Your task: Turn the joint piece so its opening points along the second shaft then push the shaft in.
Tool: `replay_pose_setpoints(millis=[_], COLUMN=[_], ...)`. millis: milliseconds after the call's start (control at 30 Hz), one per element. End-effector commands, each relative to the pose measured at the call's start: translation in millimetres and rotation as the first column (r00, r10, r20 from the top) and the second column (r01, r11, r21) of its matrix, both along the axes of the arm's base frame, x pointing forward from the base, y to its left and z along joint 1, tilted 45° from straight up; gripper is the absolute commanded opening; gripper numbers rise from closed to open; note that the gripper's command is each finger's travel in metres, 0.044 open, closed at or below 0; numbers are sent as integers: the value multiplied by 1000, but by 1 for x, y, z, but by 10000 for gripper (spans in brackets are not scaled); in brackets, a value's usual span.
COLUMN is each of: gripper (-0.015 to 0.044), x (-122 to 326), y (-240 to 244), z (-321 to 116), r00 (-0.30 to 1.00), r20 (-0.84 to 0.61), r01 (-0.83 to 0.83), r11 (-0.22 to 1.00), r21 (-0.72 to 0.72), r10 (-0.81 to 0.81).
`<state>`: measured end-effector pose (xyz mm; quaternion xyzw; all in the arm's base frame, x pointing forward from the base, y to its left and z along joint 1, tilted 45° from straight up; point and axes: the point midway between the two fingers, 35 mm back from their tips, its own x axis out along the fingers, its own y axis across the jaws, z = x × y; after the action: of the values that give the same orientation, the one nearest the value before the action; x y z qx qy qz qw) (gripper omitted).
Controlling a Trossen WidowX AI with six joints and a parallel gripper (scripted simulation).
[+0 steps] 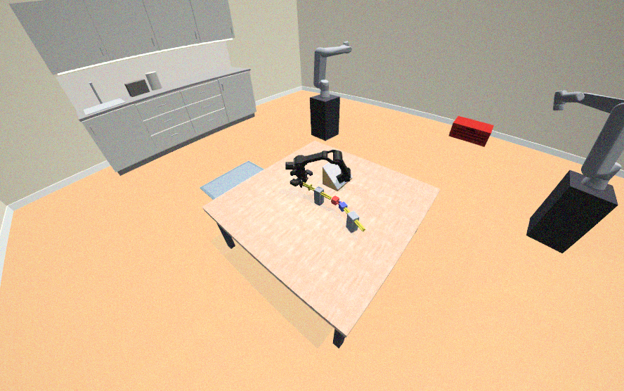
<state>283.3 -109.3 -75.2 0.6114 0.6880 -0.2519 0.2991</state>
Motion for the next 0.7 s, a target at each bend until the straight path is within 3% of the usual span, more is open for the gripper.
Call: replay_pose_setpoints(millis=[0, 667], gripper=[0, 0], x=[-1, -4], y=[6, 27], z=[4, 25], r00=[1000, 1000], r20=[-2, -2], r01=[4, 4], r11=[1000, 1000], r21=[2, 3], r10=[-4, -4])
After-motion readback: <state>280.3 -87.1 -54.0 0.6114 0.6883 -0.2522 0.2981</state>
